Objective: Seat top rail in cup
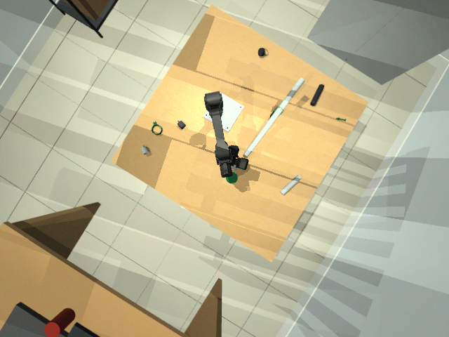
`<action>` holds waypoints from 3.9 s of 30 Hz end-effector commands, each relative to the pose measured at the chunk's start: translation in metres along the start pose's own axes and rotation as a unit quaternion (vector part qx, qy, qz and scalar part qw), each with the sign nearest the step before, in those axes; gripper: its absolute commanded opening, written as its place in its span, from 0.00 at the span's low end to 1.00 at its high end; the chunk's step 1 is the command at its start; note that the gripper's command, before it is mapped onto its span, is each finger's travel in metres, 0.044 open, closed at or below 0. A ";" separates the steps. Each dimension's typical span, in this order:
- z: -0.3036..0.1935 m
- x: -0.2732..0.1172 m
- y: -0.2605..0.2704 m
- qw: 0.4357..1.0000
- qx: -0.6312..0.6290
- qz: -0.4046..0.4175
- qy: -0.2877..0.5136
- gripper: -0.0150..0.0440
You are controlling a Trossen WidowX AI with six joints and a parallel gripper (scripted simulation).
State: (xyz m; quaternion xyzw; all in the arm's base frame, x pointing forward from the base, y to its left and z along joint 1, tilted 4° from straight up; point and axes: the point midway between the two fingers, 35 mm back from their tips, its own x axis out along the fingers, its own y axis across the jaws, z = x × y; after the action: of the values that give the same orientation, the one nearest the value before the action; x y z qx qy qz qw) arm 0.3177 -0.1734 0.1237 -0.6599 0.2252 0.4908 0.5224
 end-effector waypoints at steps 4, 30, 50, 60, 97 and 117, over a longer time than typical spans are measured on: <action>-0.001 0.001 -0.003 1.000 0.011 -0.001 0.008 0.25; -0.003 0.009 -0.017 0.995 0.087 -0.002 0.052 0.25; -0.006 0.015 -0.028 0.985 0.148 -0.003 0.086 0.25; -0.006 0.015 -0.027 0.986 0.146 -0.003 0.085 0.25; 0.032 -0.012 -0.057 0.986 0.147 -0.003 0.083 1.00; 0.112 -0.055 -0.111 0.748 0.657 -0.047 0.082 1.00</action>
State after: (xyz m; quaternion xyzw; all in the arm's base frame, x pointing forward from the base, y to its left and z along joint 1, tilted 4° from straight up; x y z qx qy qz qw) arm 0.3462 -0.0852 0.1847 -0.4217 0.4401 0.2947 0.7360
